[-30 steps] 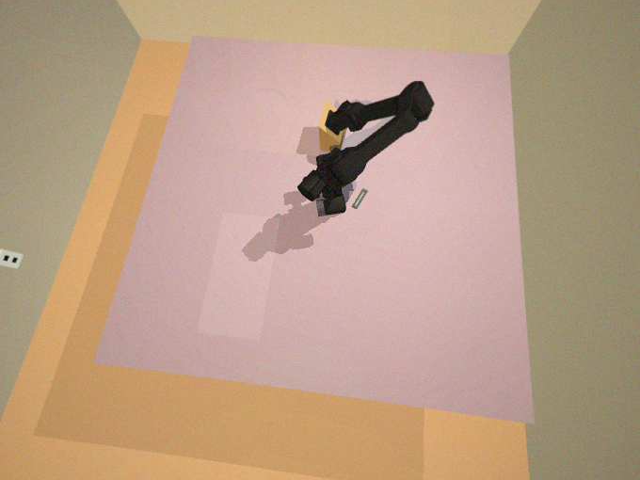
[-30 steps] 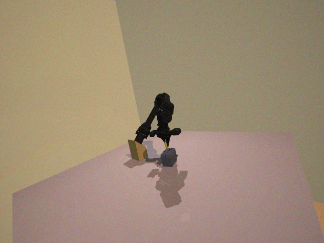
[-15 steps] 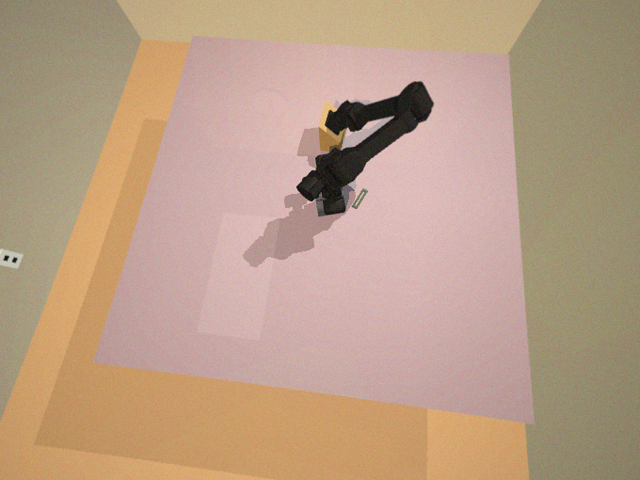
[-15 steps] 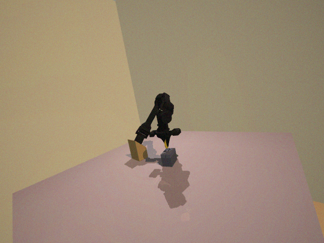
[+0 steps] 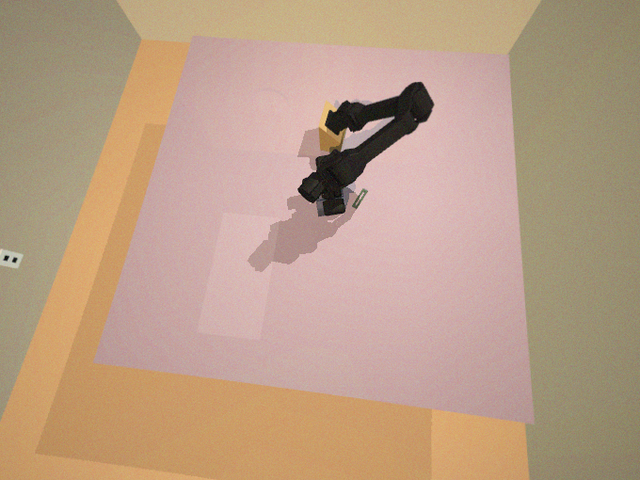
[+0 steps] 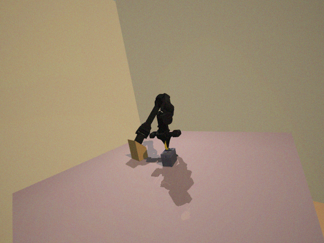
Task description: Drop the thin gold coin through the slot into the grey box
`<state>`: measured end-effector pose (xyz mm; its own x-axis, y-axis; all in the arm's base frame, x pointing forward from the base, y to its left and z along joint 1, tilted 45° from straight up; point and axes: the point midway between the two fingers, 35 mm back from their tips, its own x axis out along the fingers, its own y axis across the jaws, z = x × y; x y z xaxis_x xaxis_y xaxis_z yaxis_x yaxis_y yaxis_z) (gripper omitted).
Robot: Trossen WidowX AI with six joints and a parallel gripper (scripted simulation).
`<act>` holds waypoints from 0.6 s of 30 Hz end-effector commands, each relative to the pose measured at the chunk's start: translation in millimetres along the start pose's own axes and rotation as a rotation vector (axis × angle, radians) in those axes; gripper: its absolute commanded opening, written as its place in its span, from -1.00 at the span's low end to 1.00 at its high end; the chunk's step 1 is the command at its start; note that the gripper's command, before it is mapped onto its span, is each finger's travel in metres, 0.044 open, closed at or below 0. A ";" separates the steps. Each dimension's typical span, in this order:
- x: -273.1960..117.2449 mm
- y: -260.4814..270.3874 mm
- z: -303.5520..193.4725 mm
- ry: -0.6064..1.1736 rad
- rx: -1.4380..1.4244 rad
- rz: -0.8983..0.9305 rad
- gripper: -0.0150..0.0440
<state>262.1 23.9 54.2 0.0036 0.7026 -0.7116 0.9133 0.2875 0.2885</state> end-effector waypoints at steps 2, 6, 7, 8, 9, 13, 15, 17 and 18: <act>2.9 0.5 -0.5 0.004 0.006 0.005 -0.49; 5.3 0.5 -0.5 0.004 0.006 0.005 -0.49; 5.8 0.5 -0.5 0.004 0.006 0.005 -0.49; 6.4 0.5 -0.5 0.004 0.006 0.005 -0.49; 7.0 0.4 -0.5 0.004 0.006 0.005 -0.49; 9.3 0.4 -0.5 0.004 0.006 0.005 -0.49; 8.1 0.2 -0.2 0.000 0.000 0.001 -0.40; 8.1 0.2 -0.2 0.000 0.000 0.001 -0.22; 8.1 0.2 -0.2 0.000 0.000 0.001 -0.14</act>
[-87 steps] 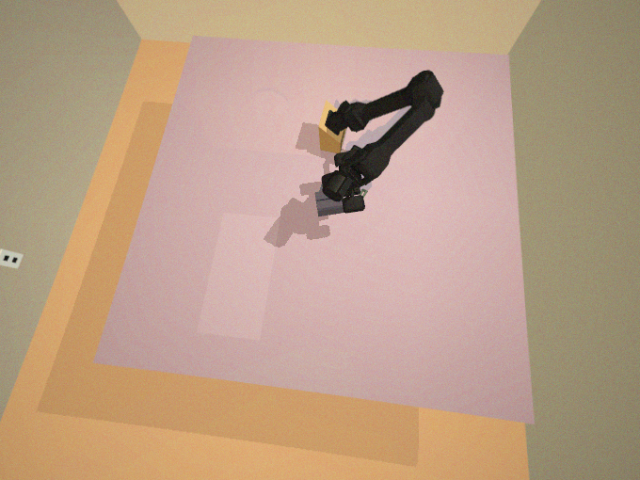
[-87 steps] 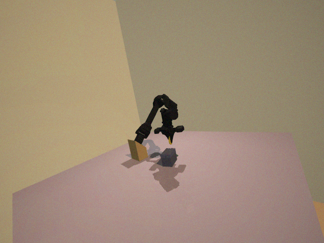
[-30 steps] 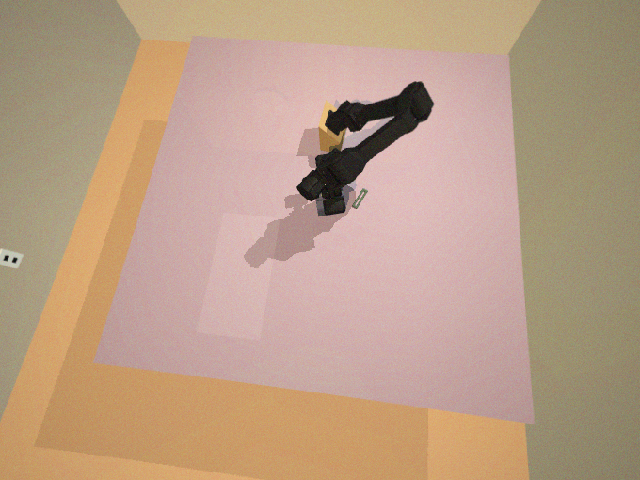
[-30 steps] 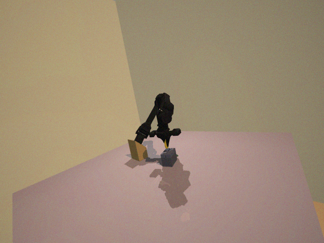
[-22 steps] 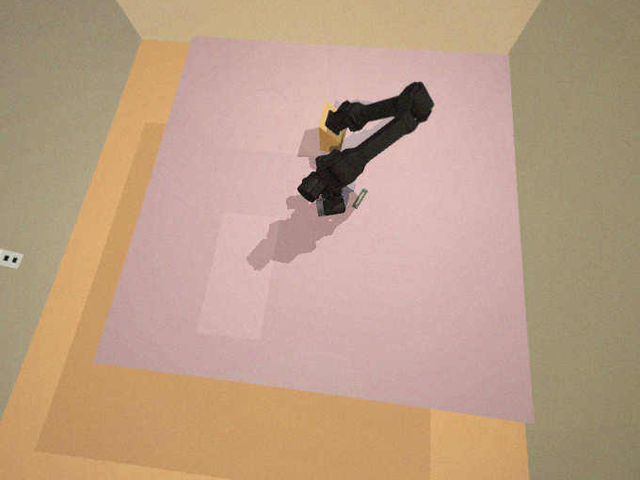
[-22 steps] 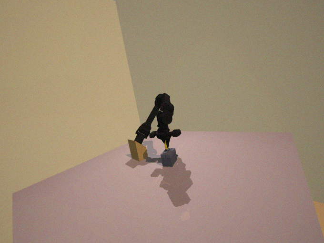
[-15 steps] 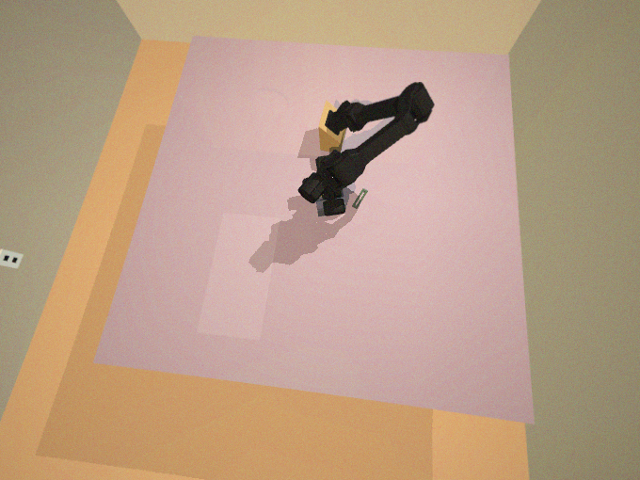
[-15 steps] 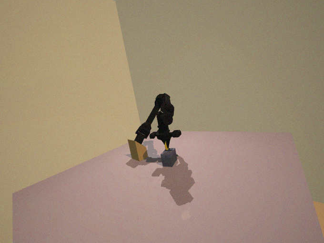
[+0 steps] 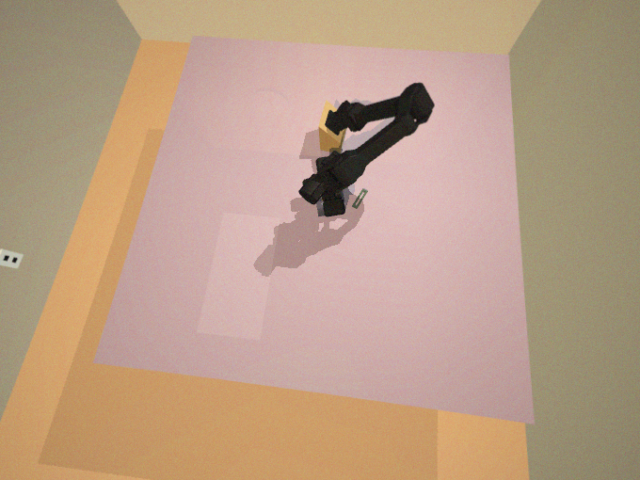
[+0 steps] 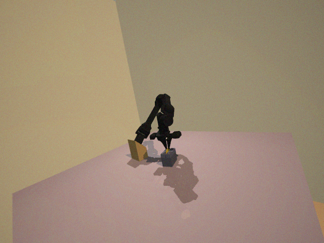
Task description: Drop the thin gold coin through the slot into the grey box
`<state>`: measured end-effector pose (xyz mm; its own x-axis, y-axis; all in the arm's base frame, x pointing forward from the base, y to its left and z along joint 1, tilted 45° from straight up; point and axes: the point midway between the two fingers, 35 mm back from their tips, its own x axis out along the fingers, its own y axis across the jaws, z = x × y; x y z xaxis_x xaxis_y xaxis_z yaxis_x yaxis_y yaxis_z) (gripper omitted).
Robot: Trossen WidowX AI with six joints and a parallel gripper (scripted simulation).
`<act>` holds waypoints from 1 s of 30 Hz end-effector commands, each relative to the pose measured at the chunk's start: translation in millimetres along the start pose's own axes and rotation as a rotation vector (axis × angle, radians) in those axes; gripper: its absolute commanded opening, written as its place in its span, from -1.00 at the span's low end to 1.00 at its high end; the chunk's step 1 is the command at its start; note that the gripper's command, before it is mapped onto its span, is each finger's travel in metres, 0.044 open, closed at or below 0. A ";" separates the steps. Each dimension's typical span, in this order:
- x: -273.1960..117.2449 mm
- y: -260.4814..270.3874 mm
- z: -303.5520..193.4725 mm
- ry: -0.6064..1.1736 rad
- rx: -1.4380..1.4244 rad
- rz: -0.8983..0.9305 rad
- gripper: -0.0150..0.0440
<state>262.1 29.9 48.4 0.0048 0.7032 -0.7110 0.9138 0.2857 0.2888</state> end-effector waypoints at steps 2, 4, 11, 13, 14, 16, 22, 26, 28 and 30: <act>-0.2 0.1 0.0 0.000 -0.002 -0.001 0.04; -0.2 0.1 0.0 0.000 -0.002 -0.001 0.05; -0.2 0.1 0.0 0.000 -0.002 -0.001 0.05; -3.1 0.1 0.1 -0.001 -0.001 -0.001 0.23; -6.7 0.1 0.2 -0.001 -0.001 -0.001 0.32; -15.1 0.0 0.3 -0.001 0.000 -0.001 0.50; -48.2 -1.5 -1.2 0.005 0.005 0.000 1.00; -56.9 -2.4 -2.2 0.008 0.006 0.000 1.00; -56.9 -2.4 -2.2 0.008 0.006 0.000 1.00; -56.9 -2.4 -2.2 0.008 0.006 0.000 1.00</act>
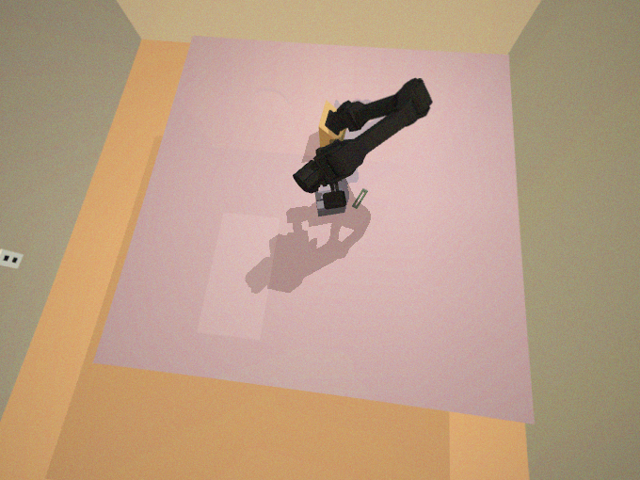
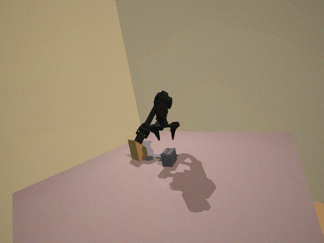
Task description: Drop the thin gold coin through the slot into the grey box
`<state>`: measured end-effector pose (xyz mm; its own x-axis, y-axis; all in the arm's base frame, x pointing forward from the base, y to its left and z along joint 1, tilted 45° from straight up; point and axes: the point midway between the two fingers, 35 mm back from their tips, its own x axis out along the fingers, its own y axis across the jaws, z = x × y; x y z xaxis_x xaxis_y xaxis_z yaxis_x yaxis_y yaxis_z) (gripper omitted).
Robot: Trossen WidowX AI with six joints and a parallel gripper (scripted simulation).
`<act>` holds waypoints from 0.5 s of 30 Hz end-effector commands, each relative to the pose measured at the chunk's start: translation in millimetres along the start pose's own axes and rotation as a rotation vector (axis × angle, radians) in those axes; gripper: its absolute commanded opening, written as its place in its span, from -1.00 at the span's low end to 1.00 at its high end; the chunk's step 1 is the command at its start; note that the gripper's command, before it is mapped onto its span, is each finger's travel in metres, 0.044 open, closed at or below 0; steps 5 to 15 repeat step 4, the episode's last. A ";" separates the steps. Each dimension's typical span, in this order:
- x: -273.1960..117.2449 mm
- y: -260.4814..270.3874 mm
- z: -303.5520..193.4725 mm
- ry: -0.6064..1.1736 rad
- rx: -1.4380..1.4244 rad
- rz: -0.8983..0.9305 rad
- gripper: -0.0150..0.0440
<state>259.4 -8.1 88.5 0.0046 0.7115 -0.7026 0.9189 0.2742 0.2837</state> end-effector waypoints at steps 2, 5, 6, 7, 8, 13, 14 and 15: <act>-1.7 -0.6 -0.1 -0.003 -0.007 -0.004 1.00; -1.7 -0.6 -0.1 -0.003 -0.007 -0.004 1.00; -1.7 -0.6 -0.1 -0.003 -0.007 -0.004 1.00; -1.7 -0.6 -0.1 -0.003 -0.007 -0.004 1.00; -1.7 -0.6 -0.1 -0.003 -0.007 -0.004 1.00; -1.7 -0.6 -0.1 -0.003 -0.007 -0.004 1.00; -1.7 -0.6 -0.1 -0.003 -0.007 -0.004 1.00; -1.7 -0.6 -0.1 -0.003 -0.007 -0.004 1.00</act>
